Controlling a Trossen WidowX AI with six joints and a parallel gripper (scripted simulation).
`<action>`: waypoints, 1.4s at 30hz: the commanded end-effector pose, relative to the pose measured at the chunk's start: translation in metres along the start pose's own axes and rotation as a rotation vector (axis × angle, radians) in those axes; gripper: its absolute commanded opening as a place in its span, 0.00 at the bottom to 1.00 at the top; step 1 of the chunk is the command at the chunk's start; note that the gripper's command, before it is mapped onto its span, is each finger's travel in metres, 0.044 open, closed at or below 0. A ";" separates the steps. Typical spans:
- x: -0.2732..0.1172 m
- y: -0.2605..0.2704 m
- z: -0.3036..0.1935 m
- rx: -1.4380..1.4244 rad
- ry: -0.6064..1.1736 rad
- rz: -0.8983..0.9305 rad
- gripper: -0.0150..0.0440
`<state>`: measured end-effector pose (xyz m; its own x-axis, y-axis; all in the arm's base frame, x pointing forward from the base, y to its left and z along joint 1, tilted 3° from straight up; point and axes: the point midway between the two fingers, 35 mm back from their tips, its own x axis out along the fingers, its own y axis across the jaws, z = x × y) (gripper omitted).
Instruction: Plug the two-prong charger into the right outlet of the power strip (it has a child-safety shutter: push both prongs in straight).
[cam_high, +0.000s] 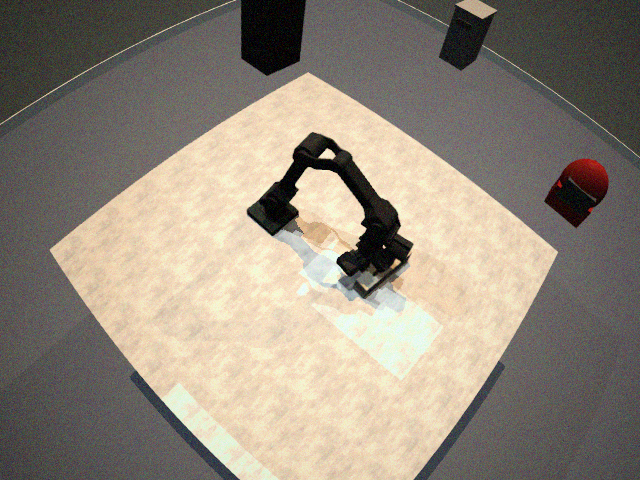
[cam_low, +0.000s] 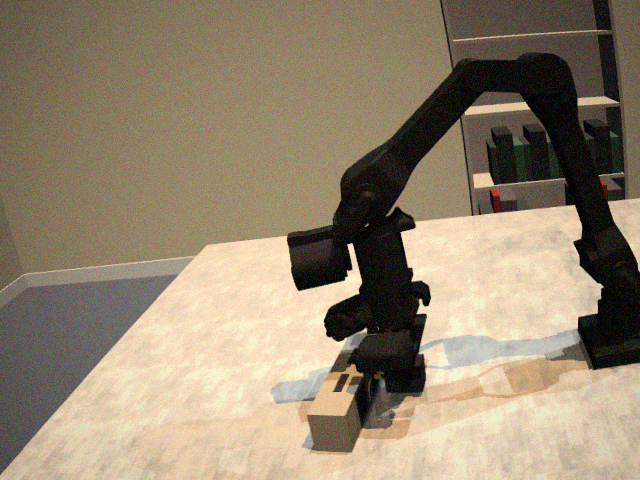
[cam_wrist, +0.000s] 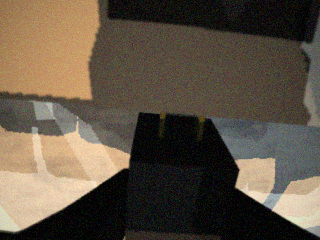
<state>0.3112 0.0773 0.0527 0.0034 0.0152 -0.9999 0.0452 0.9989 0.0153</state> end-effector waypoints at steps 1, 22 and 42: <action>0.000 0.000 0.001 -0.005 -0.002 -0.002 0.25; -0.001 0.000 0.001 -0.005 -0.002 -0.002 0.25; -0.001 0.000 0.008 -0.005 -0.003 -0.002 0.25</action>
<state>0.3170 0.0769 0.0529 0.0018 0.0147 -0.9999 0.0452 0.9989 0.0148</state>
